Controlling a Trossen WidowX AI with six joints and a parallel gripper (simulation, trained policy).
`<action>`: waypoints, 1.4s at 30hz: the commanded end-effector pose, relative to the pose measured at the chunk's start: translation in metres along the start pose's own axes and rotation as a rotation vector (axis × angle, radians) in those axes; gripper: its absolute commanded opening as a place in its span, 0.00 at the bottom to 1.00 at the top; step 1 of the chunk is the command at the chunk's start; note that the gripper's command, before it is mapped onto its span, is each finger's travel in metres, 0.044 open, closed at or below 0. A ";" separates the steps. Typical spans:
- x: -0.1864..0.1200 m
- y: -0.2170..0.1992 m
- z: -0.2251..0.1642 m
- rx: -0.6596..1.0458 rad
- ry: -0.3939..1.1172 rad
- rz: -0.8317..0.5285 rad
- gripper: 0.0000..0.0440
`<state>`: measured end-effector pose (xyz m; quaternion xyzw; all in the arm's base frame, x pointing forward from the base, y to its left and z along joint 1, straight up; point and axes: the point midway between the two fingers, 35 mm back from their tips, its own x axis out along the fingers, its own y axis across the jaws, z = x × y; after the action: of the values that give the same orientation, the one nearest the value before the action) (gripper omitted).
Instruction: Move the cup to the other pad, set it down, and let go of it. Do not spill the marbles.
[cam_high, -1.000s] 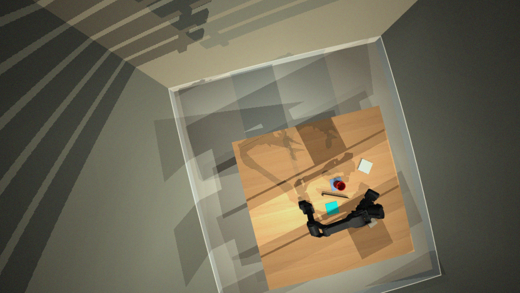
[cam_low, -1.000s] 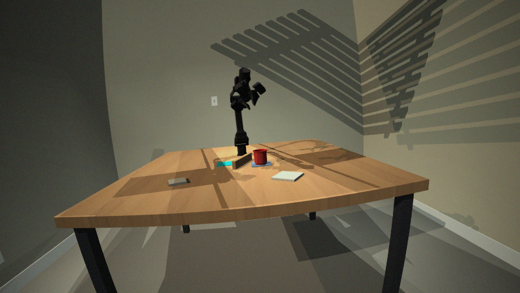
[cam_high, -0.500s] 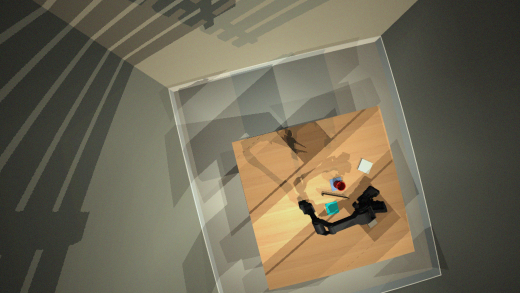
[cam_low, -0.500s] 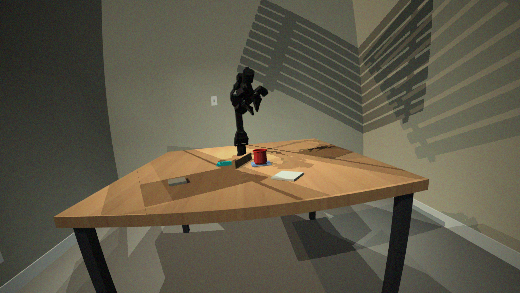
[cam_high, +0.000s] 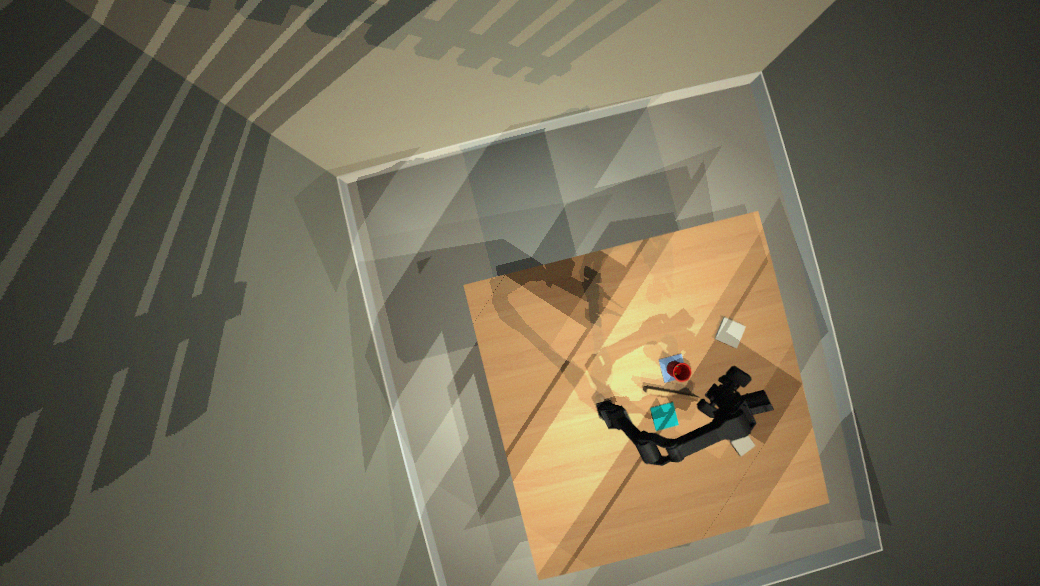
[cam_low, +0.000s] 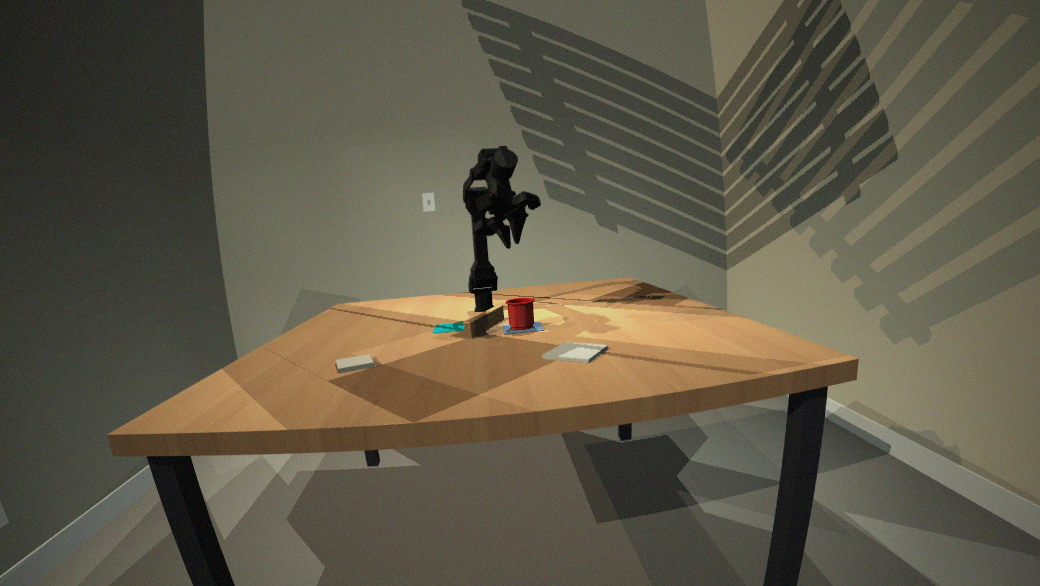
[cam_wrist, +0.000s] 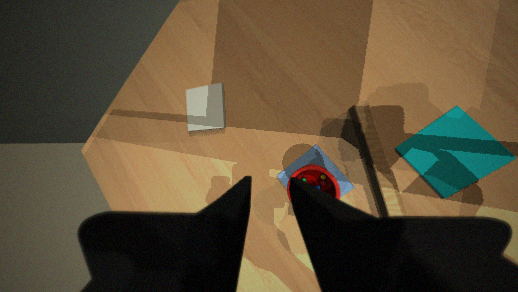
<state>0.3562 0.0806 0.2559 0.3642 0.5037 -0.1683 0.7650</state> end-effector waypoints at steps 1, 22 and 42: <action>0.009 -0.006 -0.003 0.015 0.022 -0.054 0.30; 0.045 -0.048 -0.029 0.046 0.165 -0.364 0.35; 0.094 -0.080 -0.050 0.072 0.198 -0.540 0.39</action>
<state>0.3151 0.0736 0.1389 0.2639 0.6471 -0.3376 0.6306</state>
